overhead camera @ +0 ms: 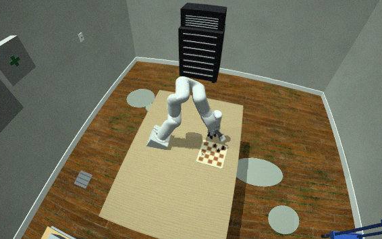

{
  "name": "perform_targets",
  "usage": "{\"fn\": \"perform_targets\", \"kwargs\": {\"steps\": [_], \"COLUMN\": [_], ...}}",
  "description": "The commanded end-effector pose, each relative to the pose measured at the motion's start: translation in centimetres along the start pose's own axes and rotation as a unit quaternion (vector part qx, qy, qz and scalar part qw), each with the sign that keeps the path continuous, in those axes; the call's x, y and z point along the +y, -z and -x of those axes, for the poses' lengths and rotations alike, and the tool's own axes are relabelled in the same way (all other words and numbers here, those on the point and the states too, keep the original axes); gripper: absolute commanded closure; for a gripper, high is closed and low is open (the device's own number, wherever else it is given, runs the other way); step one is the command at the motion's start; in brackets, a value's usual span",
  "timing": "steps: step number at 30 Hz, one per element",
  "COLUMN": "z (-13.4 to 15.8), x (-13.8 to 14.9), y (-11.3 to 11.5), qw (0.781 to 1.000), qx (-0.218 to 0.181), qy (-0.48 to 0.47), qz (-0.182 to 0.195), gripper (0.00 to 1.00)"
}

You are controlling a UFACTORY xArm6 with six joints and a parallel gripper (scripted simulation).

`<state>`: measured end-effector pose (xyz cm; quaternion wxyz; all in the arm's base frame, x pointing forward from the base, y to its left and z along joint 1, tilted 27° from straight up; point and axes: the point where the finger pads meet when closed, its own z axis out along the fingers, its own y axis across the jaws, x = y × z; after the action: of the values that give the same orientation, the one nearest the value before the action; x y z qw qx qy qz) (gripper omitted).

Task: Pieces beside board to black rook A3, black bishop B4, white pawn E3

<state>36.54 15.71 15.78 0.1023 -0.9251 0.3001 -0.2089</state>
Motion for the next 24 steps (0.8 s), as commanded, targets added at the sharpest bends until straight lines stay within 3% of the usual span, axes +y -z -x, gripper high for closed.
{"fn": "perform_targets", "kwargs": {"steps": [1, 24], "z": [-0.07, -0.07], "x": [-0.11, -0.11], "y": [0.08, -0.12], "qw": [1.0, 1.0], "qx": [0.001, 0.001], "qy": [0.0, 0.0], "qz": [-0.001, -0.001], "gripper": [0.66, 0.66]}}
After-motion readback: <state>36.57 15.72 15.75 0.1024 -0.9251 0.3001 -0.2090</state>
